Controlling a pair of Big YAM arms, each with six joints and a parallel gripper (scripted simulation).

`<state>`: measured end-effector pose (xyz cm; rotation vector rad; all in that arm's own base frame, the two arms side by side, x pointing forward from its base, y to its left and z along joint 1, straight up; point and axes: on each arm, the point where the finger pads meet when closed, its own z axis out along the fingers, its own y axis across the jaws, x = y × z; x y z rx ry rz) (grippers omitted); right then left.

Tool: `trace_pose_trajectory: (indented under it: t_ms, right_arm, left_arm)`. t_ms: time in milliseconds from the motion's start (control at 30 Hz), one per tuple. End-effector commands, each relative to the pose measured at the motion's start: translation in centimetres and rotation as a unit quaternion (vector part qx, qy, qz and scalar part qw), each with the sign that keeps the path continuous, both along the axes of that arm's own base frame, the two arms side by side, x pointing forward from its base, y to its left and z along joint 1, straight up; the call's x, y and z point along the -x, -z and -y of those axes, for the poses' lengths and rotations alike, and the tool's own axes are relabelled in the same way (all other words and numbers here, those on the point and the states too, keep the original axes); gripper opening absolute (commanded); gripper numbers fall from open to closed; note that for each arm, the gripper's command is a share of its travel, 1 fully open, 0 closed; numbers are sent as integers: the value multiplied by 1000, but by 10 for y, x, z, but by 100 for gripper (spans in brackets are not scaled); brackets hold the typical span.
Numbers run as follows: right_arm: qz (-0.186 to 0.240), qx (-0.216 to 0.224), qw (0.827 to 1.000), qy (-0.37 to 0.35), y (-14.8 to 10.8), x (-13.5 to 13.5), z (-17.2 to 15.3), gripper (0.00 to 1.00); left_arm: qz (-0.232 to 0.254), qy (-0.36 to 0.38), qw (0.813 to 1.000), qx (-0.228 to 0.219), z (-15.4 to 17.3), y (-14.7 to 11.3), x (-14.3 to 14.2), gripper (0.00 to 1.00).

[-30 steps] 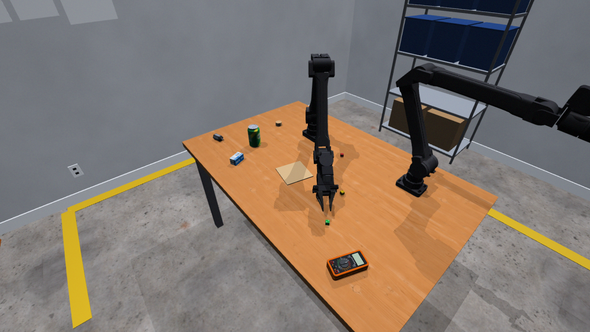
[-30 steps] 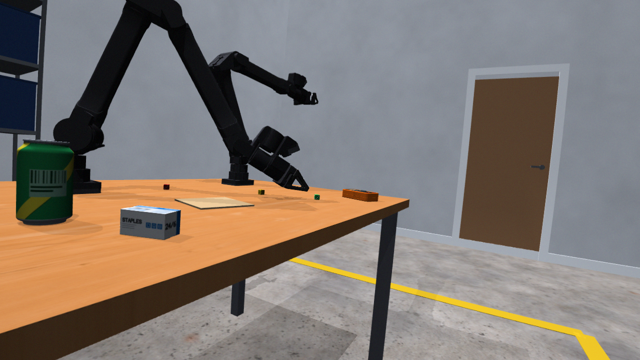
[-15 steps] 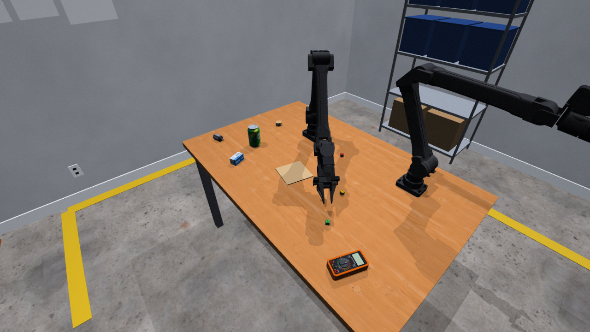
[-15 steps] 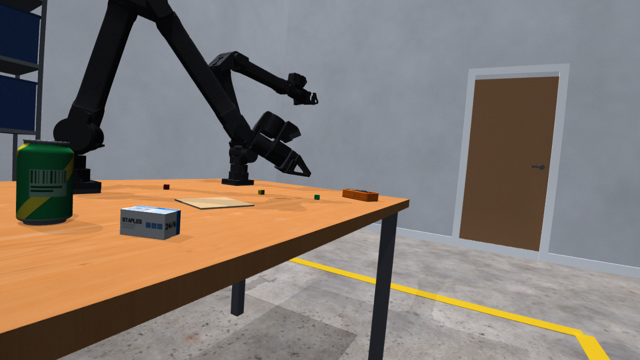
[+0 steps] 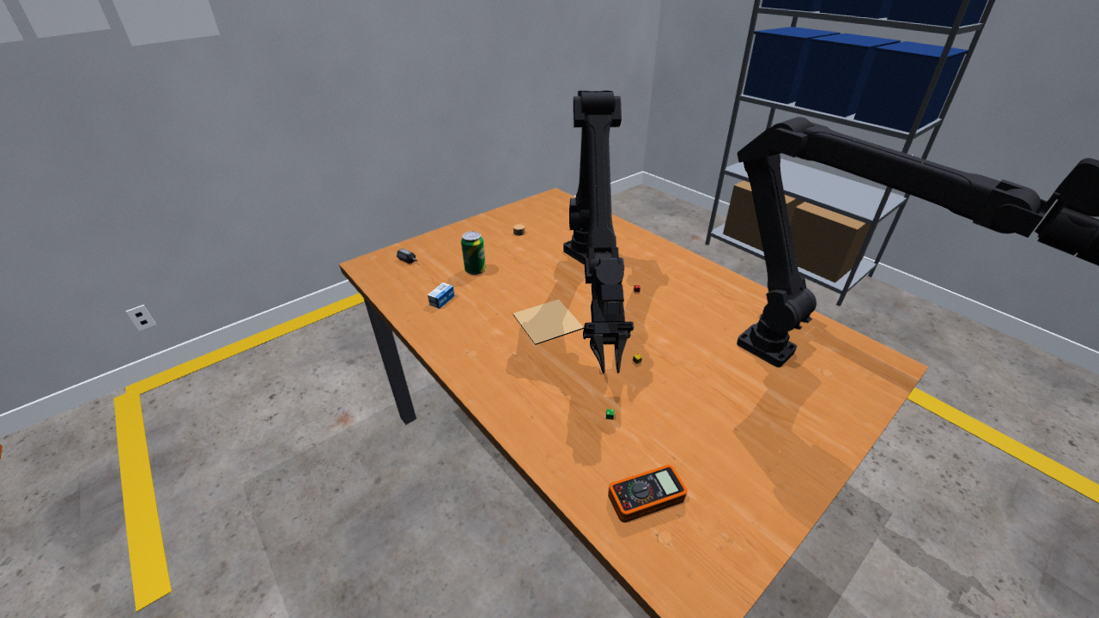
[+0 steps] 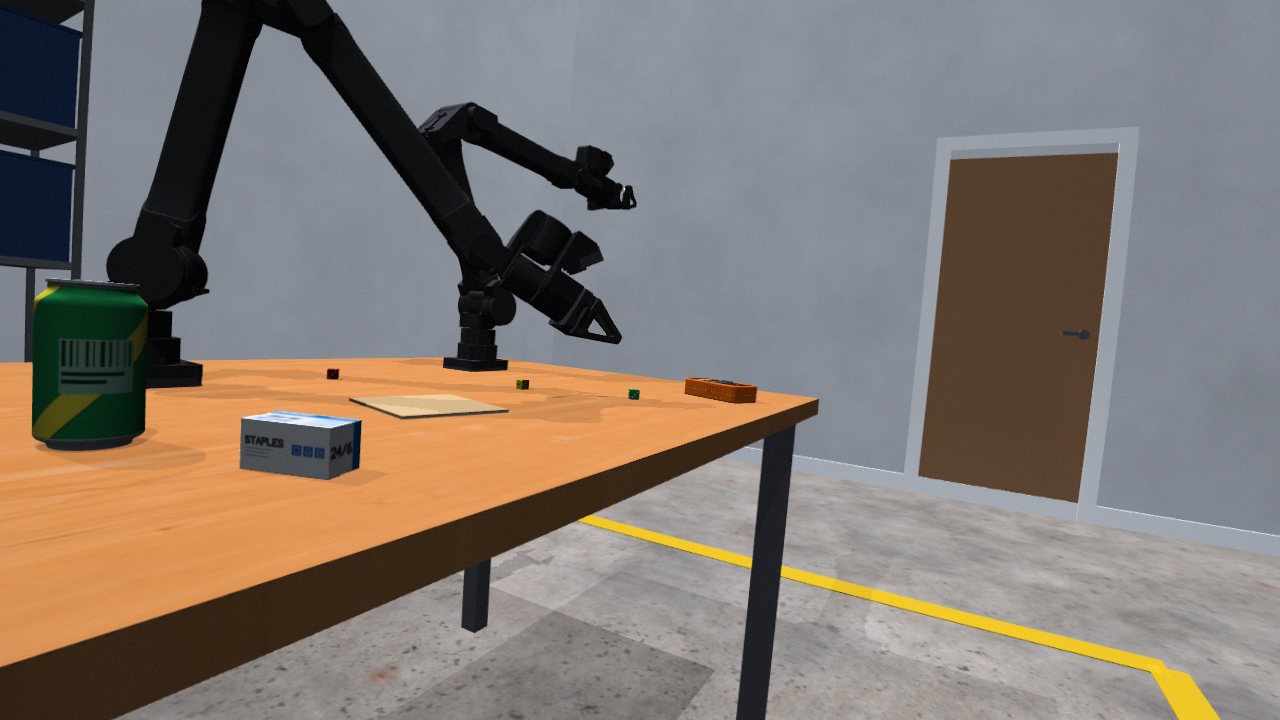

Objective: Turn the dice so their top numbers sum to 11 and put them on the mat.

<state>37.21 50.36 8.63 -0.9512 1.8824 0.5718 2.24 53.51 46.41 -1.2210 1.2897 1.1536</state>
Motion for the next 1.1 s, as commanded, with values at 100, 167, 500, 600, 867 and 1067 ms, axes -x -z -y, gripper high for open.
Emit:
trace_pose_trajectory:
  t_ms: [100,167,500,600,867,1067]
  right_arm:
    - [4,-10,1000,-2,-23,-7,-20,30]
    - [2,-7,1000,-2,-38,-8,-22,30]
    - [-109,145,983,-1,-30,-18,-34,30]
    - [-153,205,967,0,-35,-22,-39,30]
    - [-232,313,921,0,-43,-28,-47,30]
    - [-278,376,884,0,-47,-31,-51,30]
  left_arm:
    - [7,-7,999,-34,-10,-36,6,100]
    - [7,-7,999,-34,-10,-36,6,100]
    - [7,-7,999,-34,-10,-36,6,100]
    - [7,-7,999,-34,-10,-36,6,100]
    - [7,-7,999,-34,-10,-36,6,100]
    - [7,-7,999,-34,-10,-36,6,100]
